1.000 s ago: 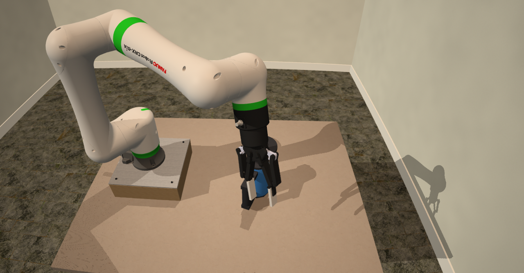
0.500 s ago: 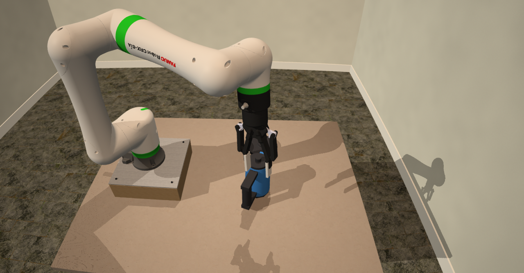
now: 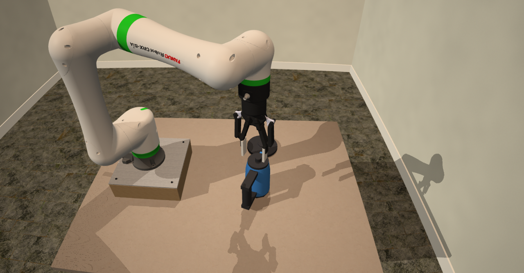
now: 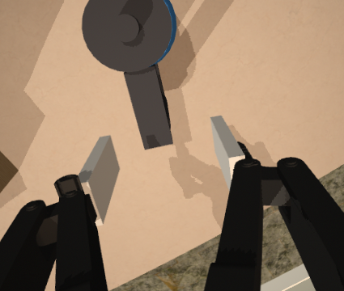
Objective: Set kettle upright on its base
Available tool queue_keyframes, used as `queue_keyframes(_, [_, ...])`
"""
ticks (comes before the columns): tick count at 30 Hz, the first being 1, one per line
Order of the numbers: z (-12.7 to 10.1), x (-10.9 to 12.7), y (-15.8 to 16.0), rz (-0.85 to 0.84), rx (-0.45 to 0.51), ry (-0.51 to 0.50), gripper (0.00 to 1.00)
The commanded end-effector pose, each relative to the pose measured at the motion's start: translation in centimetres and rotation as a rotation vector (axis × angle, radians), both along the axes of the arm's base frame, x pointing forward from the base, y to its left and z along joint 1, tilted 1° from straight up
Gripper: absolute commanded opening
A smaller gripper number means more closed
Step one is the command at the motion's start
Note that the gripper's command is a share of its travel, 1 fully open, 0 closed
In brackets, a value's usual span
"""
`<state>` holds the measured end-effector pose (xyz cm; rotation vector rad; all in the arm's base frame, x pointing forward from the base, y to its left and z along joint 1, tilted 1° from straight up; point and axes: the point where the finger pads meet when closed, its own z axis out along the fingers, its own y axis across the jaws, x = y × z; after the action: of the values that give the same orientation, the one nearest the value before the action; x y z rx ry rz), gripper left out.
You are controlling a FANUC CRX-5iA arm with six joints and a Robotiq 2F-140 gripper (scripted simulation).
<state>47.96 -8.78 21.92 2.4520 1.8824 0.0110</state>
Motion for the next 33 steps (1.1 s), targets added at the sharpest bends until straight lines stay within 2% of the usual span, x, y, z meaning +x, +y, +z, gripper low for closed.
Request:
queue_keyframes(1, [0.2, -0.4, 1.0, 0.015, 0.016, 0.012, 0.47])
queue_keyframes(33, [0.4, -0.9, 2.0, 0.032, 0.033, 0.025, 0.47])
